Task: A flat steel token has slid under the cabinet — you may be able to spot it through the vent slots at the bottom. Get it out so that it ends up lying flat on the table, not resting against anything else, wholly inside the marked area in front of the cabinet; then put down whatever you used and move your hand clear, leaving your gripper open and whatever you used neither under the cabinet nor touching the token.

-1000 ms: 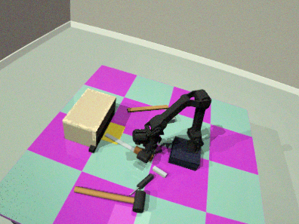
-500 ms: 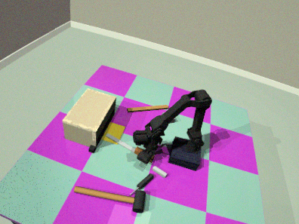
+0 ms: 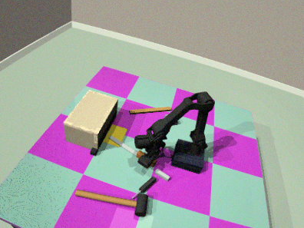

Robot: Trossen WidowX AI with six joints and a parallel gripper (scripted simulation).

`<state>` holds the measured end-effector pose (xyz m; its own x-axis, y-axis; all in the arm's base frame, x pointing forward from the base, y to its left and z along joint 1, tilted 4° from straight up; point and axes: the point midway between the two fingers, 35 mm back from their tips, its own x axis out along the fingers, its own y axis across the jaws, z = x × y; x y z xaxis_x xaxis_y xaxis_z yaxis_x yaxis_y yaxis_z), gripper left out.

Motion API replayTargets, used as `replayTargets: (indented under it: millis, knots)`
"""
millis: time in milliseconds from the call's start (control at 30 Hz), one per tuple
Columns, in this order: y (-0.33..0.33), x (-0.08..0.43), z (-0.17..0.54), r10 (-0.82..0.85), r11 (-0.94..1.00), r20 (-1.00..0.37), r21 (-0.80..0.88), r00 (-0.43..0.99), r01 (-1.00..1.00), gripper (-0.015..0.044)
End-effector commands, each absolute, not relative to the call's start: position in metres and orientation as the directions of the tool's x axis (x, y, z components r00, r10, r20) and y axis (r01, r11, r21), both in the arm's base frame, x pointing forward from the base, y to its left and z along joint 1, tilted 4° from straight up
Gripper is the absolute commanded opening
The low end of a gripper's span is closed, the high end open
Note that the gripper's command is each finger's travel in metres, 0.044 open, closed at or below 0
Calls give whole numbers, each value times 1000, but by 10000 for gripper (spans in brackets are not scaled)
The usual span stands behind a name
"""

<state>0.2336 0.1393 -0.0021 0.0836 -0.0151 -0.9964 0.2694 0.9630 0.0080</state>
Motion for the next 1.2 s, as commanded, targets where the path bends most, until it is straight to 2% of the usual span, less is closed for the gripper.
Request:
replayTargets:
  millis: [0, 1100, 1167]
  knots:
    - [146, 234, -1, -13, 960, -996, 11, 85, 279, 0]
    - [181, 235, 0, -10, 956, -996, 15, 84, 294, 0]
    - [177, 233, -2, -16, 954, -997, 9, 81, 299, 52]
